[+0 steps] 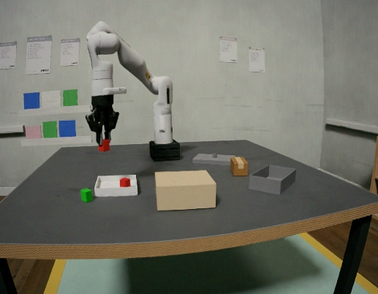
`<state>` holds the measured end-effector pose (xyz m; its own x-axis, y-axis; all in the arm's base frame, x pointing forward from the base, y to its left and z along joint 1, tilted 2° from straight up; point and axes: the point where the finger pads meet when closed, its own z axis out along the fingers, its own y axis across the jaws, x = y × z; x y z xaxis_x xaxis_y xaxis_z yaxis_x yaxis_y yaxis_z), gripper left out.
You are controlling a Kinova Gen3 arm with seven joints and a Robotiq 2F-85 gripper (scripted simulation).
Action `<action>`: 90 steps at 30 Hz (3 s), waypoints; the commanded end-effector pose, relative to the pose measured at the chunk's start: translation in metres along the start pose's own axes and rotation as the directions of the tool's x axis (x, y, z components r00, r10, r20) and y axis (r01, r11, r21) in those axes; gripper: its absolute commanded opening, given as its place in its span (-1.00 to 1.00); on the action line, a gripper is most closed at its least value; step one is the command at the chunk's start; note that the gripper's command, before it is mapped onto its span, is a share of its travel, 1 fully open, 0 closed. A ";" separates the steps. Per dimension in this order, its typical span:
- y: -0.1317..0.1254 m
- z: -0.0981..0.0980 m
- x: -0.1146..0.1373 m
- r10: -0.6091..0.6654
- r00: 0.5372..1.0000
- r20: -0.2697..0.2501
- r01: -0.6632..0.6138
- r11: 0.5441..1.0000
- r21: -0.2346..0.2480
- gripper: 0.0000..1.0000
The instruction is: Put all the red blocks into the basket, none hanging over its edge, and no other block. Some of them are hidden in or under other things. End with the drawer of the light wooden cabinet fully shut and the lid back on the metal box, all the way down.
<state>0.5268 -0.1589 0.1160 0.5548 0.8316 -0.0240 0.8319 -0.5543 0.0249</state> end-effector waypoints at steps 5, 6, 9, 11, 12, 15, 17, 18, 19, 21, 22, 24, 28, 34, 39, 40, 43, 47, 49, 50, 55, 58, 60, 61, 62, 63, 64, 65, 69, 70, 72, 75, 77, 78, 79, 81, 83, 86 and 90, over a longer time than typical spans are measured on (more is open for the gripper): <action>0.000 -0.001 0.000 0.000 1.000 0.000 0.000 1.000 -0.002 -0.80; 0.000 -0.001 0.000 0.000 1.000 0.000 0.000 1.000 -0.002 -0.80; 0.000 0.000 0.000 0.000 1.000 0.000 0.000 1.000 -0.002 -0.80; 0.000 0.001 0.000 0.000 1.000 0.000 0.000 1.000 -0.002 -0.80; 0.000 0.001 0.000 0.000 1.000 0.000 0.000 1.000 -0.002 -0.80; 0.000 0.002 0.000 0.000 1.000 -0.001 0.000 1.000 -0.002 -0.80; 0.001 0.003 0.000 0.000 1.000 -0.001 0.000 1.000 -0.002 -0.80; 0.001 0.004 0.000 0.000 1.000 -0.001 0.000 1.000 -0.002 -0.80; 0.001 0.004 0.000 0.000 1.000 -0.001 0.000 1.000 -0.002 -0.80; 0.001 0.005 0.000 0.000 1.000 -0.001 0.000 1.000 -0.002 -0.80; 0.001 0.005 0.000 0.000 1.000 -0.001 0.000 1.000 -0.002 -0.80; 0.001 0.007 0.000 0.000 1.000 -0.001 0.000 1.000 -0.002 -0.80; 0.001 0.010 0.000 0.000 1.000 -0.001 0.000 1.000 -0.002 -0.80; 0.001 0.017 0.000 0.000 1.000 -0.001 0.000 1.000 -0.002 -0.80; 0.001 0.022 0.000 0.000 1.000 -0.001 0.000 1.000 -0.002 -0.80; 0.001 0.023 0.000 0.000 1.000 -0.001 0.000 1.000 -0.002 -0.80; 0.001 0.028 0.000 0.000 1.000 -0.001 0.000 1.000 -0.002 -0.80; 0.001 0.035 0.000 0.000 1.000 -0.001 0.000 1.000 -0.002 -0.80; 0.001 0.038 0.000 0.000 1.000 -0.001 0.000 1.000 -0.002 -0.80; 0.001 0.040 0.000 0.000 1.000 -0.001 0.000 1.000 -0.002 -0.80; 0.001 0.048 0.000 0.000 1.000 -0.001 0.000 1.000 -0.002 -0.80; 0.001 0.052 0.000 0.000 1.000 -0.001 0.000 1.000 -0.002 -0.80; 0.001 0.056 0.000 0.000 1.000 -0.001 0.000 1.000 -0.002 -0.80; 0.001 0.058 0.000 0.000 1.000 -0.001 0.000 1.000 -0.002 -0.80; 0.001 0.060 0.001 0.000 1.000 -0.001 0.000 1.000 -0.002 -0.80; 0.001 0.062 0.001 0.000 1.000 -0.001 0.000 1.000 -0.002 -0.80; 0.001 0.064 0.001 0.000 1.000 -0.001 0.000 1.000 -0.002 -0.80; 0.001 0.067 0.001 0.000 1.000 -0.001 0.000 1.000 -0.002 -0.80; 0.001 0.075 0.001 0.000 1.000 -0.001 0.000 1.000 -0.002 -0.80; 0.001 0.077 0.001 0.000 1.000 -0.001 0.000 1.000 -0.002 -0.80; 0.001 0.079 0.001 0.000 1.000 -0.001 0.000 1.000 -0.002 -0.80; 0.001 0.083 0.001 0.000 1.000 -0.001 0.000 1.000 -0.002 -0.80; 0.002 0.087 0.001 0.000 1.000 -0.001 0.000 1.000 -0.002 -0.80; 0.002 0.089 0.001 0.000 1.000 -0.001 0.000 1.000 -0.002 -0.80; 0.002 0.091 0.001 0.000 1.000 -0.001 0.000 1.000 -0.002 -0.80; 0.002 0.095 0.001 0.000 1.000 -0.001 0.000 1.000 -0.002 -0.80; 0.002 0.099 0.001 0.000 1.000 -0.001 0.000 1.000 -0.002 -0.80; 0.002 0.105 0.001 0.000 1.000 -0.001 0.000 1.000 -0.002 -0.80; 0.002 0.108 0.001 0.000 1.000 -0.001 0.000 1.000 -0.002 -0.80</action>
<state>0.5286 -0.1627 0.0086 0.5545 0.8318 -0.0239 0.8321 -0.5540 0.0246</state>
